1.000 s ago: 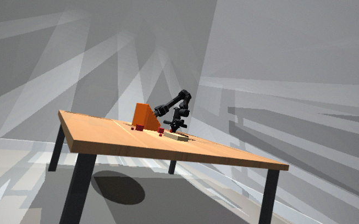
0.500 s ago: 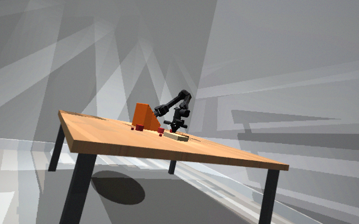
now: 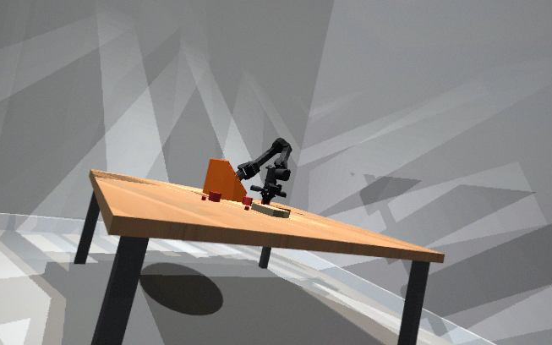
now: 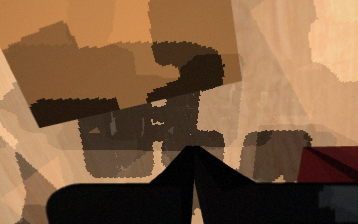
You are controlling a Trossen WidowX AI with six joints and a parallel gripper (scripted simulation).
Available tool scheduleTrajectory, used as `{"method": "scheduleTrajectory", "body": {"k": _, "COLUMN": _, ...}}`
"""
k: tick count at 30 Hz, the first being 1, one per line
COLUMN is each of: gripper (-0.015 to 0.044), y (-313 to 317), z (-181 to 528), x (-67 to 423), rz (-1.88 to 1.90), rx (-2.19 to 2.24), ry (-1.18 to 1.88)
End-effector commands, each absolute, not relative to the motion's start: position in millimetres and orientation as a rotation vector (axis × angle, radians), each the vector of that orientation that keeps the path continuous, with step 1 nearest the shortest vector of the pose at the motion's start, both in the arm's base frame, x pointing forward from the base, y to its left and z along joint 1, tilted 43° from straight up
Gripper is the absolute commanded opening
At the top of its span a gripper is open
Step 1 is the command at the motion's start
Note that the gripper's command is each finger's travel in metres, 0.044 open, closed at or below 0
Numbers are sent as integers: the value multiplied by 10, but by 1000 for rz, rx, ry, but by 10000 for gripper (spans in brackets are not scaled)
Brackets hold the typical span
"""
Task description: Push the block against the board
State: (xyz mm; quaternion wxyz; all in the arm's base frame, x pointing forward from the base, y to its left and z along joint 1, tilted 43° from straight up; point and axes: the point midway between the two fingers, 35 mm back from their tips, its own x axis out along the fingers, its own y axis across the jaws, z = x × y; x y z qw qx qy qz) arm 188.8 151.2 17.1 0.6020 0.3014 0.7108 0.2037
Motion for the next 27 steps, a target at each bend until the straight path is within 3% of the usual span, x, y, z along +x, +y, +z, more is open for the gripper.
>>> {"method": "scheduleTrajectory", "body": {"k": 1, "gripper": 0, "y": 1513, "z": 178, "x": 1807, "rz": 472, "rx": 699, "ry": 1644}}
{"method": "scheduleTrajectory", "body": {"k": 14, "gripper": 0, "y": 1147, "z": 581, "x": 1828, "rz": 471, "rx": 697, "ry": 1644}}
{"method": "scheduleTrajectory", "body": {"k": 27, "gripper": 0, "y": 1039, "z": 450, "x": 2078, "rz": 632, "rx": 541, "ry": 1567}}
